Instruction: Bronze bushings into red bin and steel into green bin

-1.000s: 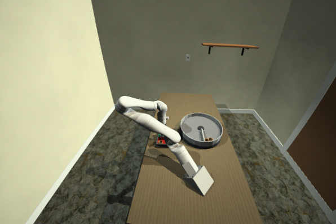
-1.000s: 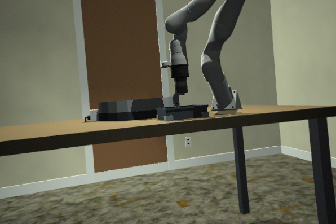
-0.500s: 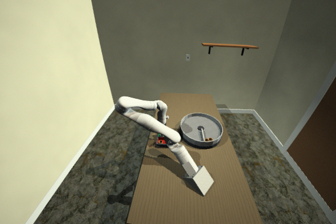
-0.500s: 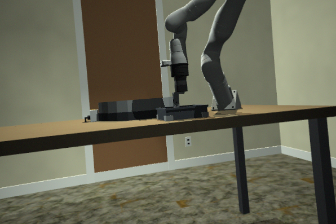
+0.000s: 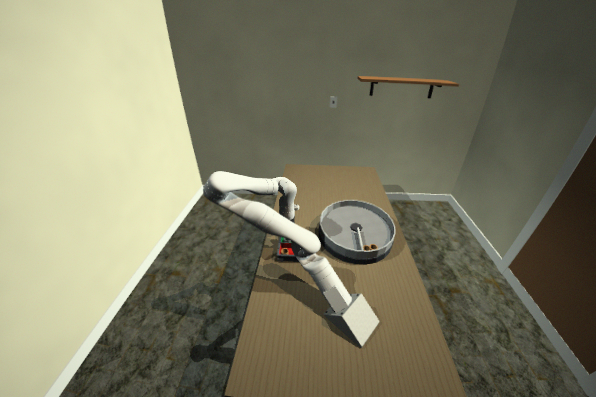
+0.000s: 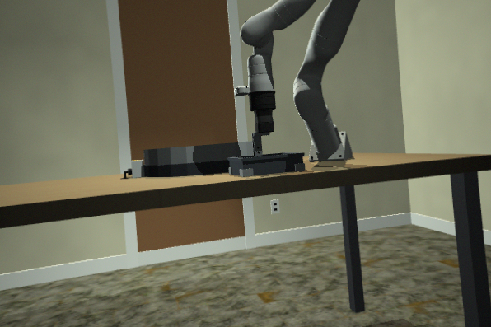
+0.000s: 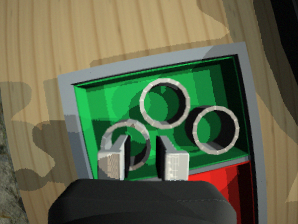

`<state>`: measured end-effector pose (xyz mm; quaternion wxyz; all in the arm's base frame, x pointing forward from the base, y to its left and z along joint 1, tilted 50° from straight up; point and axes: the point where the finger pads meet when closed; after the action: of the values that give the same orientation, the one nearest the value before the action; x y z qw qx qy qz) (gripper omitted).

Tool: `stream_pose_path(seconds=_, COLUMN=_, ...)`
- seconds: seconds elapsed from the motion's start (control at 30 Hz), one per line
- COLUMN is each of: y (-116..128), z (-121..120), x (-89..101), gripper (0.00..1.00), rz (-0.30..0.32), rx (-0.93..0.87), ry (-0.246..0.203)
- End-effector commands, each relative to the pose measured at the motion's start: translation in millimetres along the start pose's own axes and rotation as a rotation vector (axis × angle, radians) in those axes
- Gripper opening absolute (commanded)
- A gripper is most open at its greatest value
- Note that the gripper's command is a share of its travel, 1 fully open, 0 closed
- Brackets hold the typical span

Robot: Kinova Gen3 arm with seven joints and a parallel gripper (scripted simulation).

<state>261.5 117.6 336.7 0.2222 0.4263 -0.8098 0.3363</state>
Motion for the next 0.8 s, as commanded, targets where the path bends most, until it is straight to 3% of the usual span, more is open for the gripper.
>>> stream_pose_path(seconds=0.0, y=-0.9, z=-0.3, x=1.9, gripper=0.47, rz=0.003, rx=0.001, ry=0.000)
stream_pose_path(seconds=0.23, y=-0.9, z=-0.3, x=1.9, gripper=0.47, rz=0.003, rx=0.001, ry=0.000)
stream_pose_path(seconds=0.4, y=-0.7, z=-0.3, x=57.6, gripper=0.47, rz=0.003, rx=0.001, ry=0.000)
stream_pose_path(seconds=0.5, y=-0.7, z=-0.3, x=57.6, gripper=0.47, rz=0.003, rx=0.001, ry=0.000)
stream_pose_path(seconds=0.67, y=-0.5, z=-0.3, x=113.2, gripper=0.47, rz=0.003, rx=0.001, ry=0.000)
stream_pose_path(seconds=0.77, y=-0.5, z=-0.3, x=113.2, gripper=0.47, rz=0.003, rx=0.001, ry=0.000)
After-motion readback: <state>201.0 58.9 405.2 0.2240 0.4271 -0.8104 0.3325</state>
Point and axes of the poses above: the point where the finger pads meet when closed, its own x axis back along the fingers, its own z axis across the jaws, y = z × x, and after that the axes turned 3 degrees about -x, right-handed
